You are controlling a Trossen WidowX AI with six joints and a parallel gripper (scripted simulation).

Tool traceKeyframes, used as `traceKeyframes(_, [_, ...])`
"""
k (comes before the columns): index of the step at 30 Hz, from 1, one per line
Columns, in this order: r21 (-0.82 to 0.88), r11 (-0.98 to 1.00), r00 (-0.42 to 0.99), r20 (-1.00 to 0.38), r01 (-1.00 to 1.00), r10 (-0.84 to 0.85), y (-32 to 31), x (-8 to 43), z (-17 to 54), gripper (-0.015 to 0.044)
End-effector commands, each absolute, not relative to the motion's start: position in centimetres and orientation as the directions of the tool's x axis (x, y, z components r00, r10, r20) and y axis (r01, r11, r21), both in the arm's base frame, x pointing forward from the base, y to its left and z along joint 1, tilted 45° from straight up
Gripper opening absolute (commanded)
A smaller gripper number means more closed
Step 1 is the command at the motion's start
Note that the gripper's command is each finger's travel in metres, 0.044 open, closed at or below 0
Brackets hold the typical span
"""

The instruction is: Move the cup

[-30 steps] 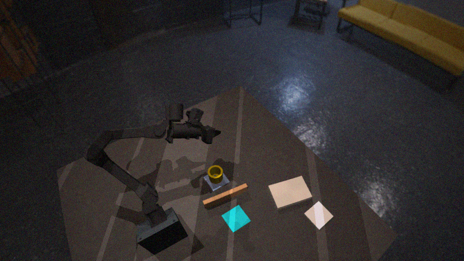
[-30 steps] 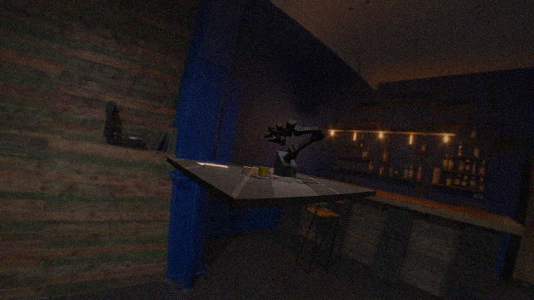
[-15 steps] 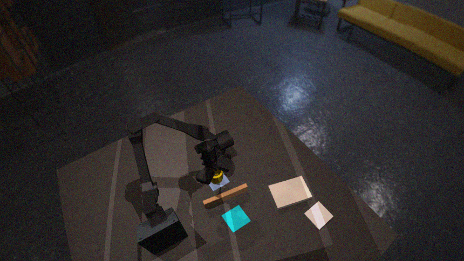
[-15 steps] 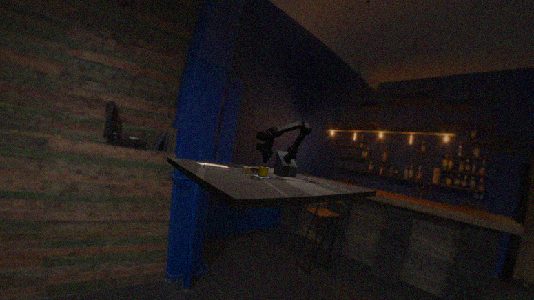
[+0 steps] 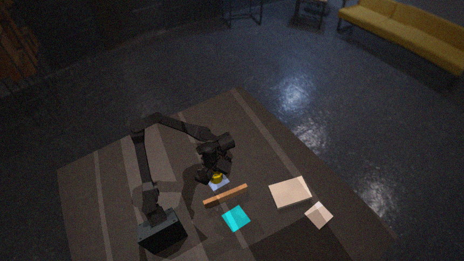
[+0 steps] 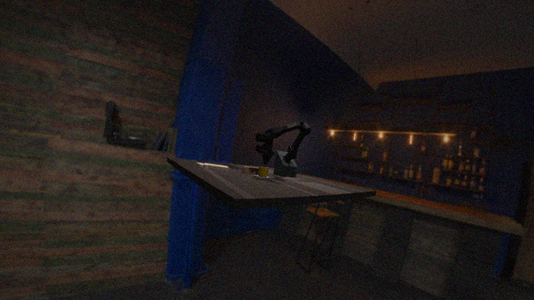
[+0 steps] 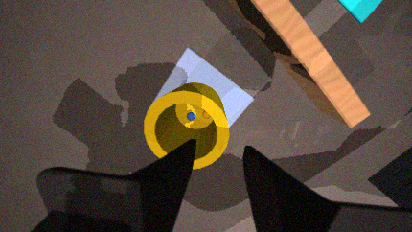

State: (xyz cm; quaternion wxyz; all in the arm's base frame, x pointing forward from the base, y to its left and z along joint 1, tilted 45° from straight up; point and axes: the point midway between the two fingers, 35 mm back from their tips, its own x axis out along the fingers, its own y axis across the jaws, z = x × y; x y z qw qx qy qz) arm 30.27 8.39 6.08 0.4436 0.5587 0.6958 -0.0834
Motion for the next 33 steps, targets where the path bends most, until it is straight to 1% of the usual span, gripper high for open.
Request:
traceKeyframes(1, [0.372, 0.359, 0.012, -0.708, 0.856, 0.706, 8.9, 30.2, 5.5, 0.0167])
traceKeyframes(33, [0.374, 0.357, 0.012, -0.705, 0.856, 0.709, 12.5, 30.0, 2.1, 0.0167])
